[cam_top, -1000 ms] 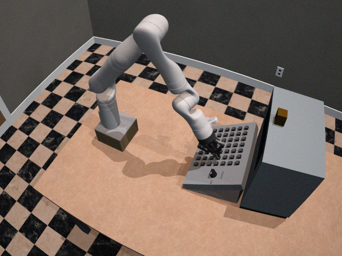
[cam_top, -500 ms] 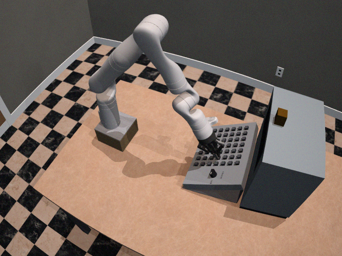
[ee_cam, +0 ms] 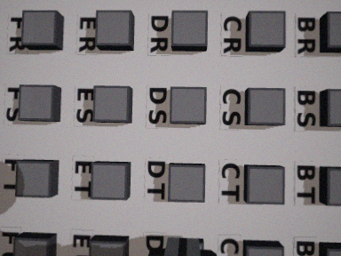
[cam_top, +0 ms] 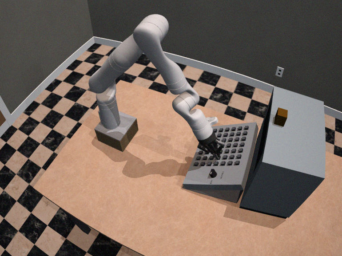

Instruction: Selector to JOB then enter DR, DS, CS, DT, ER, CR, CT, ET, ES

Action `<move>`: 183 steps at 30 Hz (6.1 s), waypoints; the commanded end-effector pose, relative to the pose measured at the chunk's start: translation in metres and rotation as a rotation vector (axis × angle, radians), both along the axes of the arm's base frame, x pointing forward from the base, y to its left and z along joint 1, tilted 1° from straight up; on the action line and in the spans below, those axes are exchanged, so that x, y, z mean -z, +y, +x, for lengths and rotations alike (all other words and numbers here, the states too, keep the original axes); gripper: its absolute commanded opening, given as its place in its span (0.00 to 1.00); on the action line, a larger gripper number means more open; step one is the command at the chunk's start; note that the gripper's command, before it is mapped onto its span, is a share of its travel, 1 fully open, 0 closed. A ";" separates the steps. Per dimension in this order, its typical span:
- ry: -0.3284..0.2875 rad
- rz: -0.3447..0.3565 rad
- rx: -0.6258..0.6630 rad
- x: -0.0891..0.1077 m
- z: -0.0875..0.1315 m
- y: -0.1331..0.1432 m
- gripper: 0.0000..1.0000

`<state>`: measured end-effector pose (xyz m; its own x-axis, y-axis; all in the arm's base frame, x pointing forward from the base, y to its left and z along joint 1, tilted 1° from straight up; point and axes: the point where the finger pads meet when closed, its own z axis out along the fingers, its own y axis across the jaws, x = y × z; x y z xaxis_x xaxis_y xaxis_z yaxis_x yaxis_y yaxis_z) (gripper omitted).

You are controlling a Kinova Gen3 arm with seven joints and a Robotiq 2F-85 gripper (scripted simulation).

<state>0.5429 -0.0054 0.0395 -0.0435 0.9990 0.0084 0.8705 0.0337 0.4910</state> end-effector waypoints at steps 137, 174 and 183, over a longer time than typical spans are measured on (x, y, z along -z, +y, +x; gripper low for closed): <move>-0.002 0.000 0.000 -0.006 -0.003 0.034 0.10; -0.002 0.000 0.000 -0.002 -0.001 0.034 0.10; -0.002 0.000 0.000 -0.002 -0.001 0.034 0.10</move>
